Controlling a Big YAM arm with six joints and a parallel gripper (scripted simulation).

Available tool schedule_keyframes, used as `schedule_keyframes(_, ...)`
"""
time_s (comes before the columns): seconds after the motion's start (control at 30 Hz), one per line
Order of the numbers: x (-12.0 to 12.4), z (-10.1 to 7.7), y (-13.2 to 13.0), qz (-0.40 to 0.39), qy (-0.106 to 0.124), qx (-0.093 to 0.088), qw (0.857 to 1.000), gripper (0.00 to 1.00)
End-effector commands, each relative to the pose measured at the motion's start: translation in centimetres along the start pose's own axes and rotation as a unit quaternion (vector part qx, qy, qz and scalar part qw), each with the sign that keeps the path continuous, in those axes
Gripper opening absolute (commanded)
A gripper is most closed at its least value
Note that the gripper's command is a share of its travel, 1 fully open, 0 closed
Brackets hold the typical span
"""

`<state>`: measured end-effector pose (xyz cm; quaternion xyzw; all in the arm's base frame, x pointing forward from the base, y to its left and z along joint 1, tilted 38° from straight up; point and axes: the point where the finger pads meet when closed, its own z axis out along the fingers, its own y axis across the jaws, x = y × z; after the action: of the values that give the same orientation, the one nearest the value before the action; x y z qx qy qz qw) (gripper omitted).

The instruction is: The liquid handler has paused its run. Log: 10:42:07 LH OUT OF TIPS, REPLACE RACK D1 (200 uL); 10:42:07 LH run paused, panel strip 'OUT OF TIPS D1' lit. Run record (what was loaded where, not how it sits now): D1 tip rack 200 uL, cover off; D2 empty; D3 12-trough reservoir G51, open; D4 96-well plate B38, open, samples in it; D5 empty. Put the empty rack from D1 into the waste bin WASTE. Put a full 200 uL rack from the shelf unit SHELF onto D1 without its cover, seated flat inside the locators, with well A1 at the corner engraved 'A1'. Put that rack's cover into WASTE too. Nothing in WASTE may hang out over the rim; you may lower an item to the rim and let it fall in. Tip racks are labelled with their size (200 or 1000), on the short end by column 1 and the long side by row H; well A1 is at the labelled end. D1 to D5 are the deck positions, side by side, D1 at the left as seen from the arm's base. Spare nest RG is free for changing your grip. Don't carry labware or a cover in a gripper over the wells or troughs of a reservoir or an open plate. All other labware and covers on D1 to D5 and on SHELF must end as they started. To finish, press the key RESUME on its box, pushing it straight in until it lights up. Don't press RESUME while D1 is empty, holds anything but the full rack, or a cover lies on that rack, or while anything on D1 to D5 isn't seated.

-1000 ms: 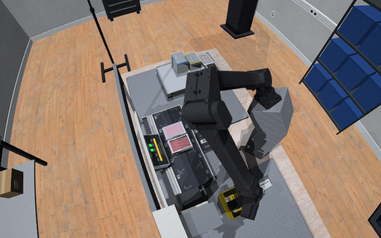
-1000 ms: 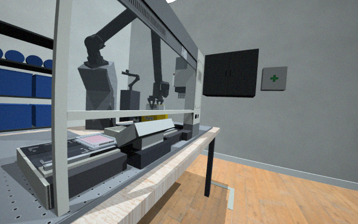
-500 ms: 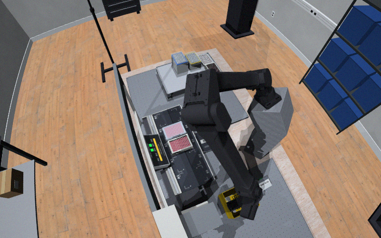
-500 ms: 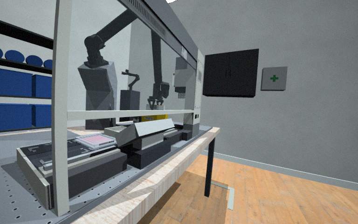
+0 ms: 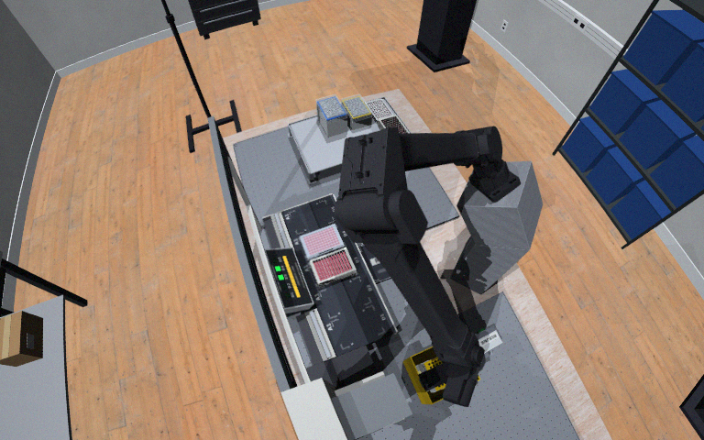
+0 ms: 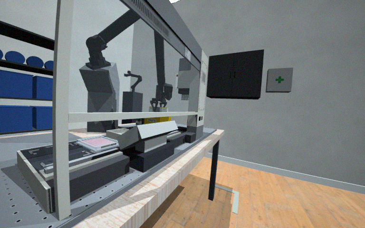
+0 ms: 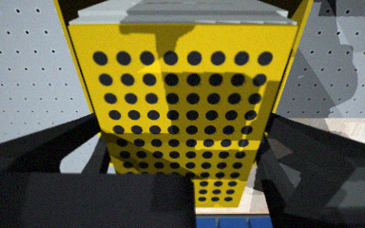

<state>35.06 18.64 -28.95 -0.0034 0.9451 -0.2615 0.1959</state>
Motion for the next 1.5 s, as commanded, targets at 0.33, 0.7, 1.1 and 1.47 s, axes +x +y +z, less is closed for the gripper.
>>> schedule_keyframes(0.33, -0.8, -0.4, 0.7, 0.004, -0.01, -0.008, 1.0, 1.0)
schedule_keyframes(0.7, -0.8, -0.4, 0.7, 0.004, -0.01, -0.008, 1.0, 1.0)
schedule_keyframes(1.1, -0.8, -0.4, 0.7, 0.004, -0.01, -0.008, 1.0, 1.0)
schedule_keyframes(1.47, -0.9, -2.3, 1.0, 0.002, -0.015, -0.012, 1.0, 1.0)
